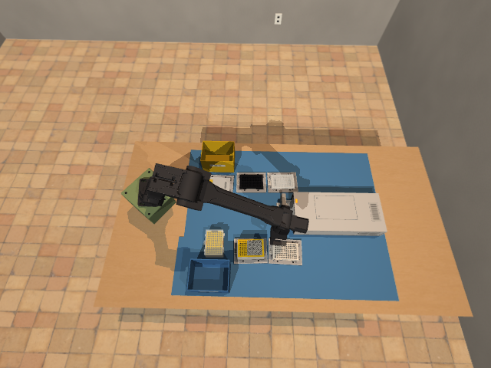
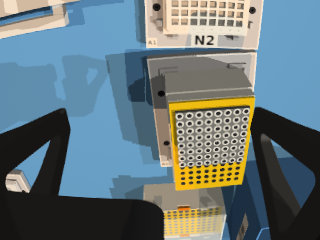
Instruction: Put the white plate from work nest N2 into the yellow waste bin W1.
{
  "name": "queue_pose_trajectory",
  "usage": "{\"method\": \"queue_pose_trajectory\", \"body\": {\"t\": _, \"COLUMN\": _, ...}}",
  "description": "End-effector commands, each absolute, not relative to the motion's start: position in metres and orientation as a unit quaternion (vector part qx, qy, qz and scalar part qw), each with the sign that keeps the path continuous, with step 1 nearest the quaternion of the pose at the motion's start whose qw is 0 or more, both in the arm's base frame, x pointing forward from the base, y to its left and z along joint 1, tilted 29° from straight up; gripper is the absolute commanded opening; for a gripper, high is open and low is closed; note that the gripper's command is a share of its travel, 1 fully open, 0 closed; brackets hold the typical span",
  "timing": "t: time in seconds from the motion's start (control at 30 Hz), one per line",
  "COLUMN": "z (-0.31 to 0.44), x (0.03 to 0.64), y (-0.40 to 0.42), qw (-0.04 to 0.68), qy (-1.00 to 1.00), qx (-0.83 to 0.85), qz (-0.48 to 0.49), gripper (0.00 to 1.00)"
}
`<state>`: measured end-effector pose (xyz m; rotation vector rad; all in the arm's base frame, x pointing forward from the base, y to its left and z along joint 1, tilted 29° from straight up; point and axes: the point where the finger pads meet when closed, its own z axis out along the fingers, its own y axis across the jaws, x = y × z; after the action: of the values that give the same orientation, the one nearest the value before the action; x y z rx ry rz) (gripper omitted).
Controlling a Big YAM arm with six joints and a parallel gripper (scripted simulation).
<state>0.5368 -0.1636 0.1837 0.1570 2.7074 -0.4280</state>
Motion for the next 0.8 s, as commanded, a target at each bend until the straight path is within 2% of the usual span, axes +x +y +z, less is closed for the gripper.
{"method": "queue_pose_trajectory", "body": {"t": 0.0, "z": 0.197, "x": 0.559, "y": -0.183, "qw": 0.202, "qy": 0.965, "qx": 0.052, "qz": -0.157, "gripper": 1.0}}
{"method": "queue_pose_trajectory", "body": {"t": 0.77, "z": 0.207, "x": 0.606, "y": -0.226, "qw": 0.203, "qy": 0.965, "qx": 0.049, "qz": -0.157, "gripper": 1.0}}
